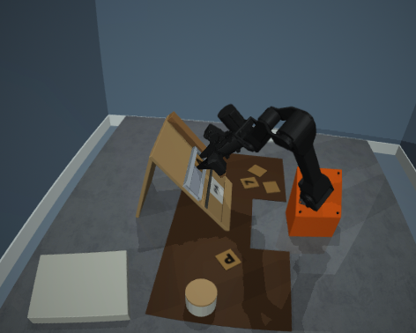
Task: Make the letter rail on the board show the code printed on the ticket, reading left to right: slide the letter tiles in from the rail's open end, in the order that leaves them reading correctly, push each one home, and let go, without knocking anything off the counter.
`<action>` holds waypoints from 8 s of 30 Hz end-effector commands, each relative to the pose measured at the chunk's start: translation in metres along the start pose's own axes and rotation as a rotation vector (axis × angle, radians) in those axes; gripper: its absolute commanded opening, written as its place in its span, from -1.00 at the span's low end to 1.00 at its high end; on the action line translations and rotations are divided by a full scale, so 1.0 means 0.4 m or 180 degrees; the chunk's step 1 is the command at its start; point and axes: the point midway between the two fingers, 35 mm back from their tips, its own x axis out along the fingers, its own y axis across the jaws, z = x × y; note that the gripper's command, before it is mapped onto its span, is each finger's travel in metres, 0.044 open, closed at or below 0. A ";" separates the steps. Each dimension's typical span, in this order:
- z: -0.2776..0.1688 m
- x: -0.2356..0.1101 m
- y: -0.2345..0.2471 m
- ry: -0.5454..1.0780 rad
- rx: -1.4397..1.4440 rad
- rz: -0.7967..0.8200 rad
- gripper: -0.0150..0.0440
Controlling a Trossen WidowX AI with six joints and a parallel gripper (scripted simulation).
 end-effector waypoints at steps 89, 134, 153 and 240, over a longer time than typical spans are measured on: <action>0.006 -0.107 -0.005 -0.0016 -0.0006 0.0000 0.51; 0.059 -0.057 0.091 0.2191 -0.0016 0.0010 -0.49; 0.061 -0.052 0.092 0.2190 -0.0016 0.0011 -0.49; 0.061 0.018 0.073 0.2185 -0.0019 0.0014 -0.49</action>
